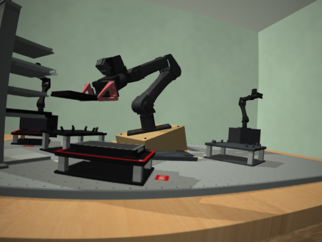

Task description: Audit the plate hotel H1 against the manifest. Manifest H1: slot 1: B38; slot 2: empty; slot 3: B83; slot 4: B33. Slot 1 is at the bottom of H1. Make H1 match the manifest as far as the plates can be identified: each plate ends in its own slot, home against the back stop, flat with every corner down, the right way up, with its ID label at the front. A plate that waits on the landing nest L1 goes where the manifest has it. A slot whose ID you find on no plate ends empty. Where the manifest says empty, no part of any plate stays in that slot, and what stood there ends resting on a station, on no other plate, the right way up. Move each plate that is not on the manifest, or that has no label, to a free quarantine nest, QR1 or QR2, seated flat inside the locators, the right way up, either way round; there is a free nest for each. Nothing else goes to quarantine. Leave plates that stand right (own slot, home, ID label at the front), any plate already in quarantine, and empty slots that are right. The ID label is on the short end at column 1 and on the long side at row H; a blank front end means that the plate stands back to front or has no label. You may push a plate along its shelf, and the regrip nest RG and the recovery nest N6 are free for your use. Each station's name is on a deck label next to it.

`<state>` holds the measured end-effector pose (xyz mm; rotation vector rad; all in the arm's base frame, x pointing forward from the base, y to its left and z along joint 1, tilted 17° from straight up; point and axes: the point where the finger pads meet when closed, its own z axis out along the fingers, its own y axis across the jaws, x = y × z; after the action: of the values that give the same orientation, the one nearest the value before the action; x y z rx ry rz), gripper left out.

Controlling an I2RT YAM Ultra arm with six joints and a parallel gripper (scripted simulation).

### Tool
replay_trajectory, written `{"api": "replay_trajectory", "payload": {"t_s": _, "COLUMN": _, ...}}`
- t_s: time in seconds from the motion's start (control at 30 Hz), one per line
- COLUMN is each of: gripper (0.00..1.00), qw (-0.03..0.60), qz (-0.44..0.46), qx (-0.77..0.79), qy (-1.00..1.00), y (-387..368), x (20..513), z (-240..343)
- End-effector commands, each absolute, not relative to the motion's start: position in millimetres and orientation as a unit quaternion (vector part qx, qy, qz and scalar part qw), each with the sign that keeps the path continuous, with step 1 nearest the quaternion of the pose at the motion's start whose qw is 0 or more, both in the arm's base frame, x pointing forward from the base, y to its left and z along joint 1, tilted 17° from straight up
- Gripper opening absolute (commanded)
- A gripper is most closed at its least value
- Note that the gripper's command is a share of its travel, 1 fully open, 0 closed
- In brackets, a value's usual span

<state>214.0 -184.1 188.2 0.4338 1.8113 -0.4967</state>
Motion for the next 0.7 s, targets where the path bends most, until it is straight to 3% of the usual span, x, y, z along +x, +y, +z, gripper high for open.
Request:
{"api": "replay_trajectory", "payload": {"t_s": 0.0, "gripper": 0.86, "qw": 0.576, "qz": -0.216, "qx": 0.182, "qy": 0.767, "y": -185.2, "x": 214.6, "z": 193.3}}
{"api": "replay_trajectory", "payload": {"t_s": 0.67, "gripper": 0.86, "qw": 0.576, "qz": -0.216, "qx": 0.182, "qy": 0.767, "y": -187.3, "x": 216.0, "z": 184.6}}
